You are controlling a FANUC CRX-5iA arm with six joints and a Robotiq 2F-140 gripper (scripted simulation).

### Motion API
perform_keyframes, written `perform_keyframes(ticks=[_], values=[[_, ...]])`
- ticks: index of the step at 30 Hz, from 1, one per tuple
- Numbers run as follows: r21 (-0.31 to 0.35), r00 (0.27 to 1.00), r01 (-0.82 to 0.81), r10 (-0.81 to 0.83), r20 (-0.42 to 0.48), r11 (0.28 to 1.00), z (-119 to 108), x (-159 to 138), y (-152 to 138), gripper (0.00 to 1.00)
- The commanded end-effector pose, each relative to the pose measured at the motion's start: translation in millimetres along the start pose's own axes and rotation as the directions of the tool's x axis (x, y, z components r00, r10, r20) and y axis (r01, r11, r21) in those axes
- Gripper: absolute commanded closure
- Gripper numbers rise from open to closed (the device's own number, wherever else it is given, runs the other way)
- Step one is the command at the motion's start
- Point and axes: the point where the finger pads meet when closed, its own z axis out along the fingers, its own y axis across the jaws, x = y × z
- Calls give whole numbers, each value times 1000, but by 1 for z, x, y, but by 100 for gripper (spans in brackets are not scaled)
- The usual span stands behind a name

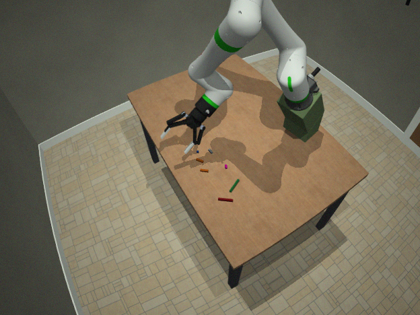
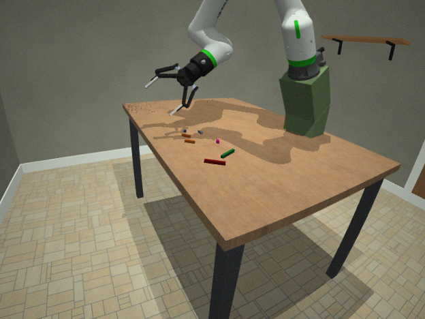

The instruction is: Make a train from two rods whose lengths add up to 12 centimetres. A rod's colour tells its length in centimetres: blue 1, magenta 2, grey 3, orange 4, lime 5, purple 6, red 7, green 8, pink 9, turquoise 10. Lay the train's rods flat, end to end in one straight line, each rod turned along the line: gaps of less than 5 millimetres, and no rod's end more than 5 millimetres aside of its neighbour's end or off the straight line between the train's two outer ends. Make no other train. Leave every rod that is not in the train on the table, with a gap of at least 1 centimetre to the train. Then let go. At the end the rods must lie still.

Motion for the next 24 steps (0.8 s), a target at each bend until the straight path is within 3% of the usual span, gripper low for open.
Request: perform_keyframes(ticks=[1,19,24], values=[[0,1000,0,0,0,1000,0,0,0,0],[0,1000,1,-1,1,1000,0,0,0,0],[-21,999,19,-18,34,1000,2,-13,5,0]])
